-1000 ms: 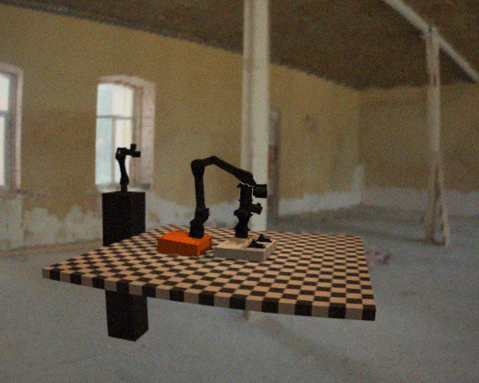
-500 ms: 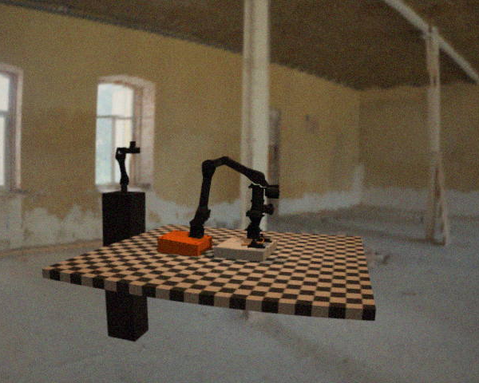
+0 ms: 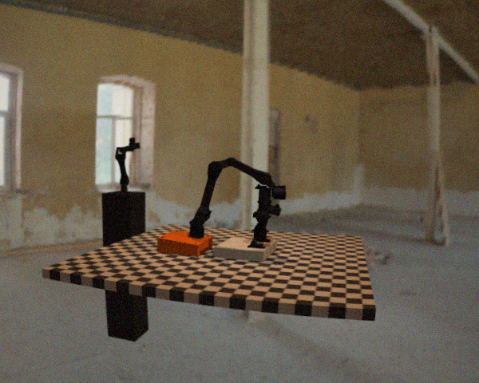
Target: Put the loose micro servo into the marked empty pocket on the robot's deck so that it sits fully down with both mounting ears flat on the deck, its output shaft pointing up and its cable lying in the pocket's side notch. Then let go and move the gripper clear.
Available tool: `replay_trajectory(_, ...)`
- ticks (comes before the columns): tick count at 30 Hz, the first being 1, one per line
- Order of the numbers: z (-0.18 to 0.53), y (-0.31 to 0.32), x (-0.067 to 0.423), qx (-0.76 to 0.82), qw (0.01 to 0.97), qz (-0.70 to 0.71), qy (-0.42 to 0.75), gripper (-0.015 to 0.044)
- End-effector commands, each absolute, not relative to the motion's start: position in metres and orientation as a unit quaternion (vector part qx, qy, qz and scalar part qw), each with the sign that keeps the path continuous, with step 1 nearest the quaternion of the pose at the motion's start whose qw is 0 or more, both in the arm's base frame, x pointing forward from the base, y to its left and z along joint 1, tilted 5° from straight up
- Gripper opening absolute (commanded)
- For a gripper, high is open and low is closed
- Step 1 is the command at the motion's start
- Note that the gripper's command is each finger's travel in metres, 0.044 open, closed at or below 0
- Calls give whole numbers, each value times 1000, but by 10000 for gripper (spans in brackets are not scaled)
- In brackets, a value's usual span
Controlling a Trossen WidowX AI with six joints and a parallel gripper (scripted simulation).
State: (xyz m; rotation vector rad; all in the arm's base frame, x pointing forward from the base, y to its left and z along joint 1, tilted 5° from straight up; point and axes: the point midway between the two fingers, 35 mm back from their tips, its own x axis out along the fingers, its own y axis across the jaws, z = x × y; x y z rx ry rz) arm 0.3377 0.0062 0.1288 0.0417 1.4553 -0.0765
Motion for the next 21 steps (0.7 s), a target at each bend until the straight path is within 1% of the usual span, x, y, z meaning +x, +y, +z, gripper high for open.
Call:
replay_trajectory(1,125,7,340,20,748,-32,663,0)
replay_trajectory(21,114,6,341,15,748,-28,663,0)
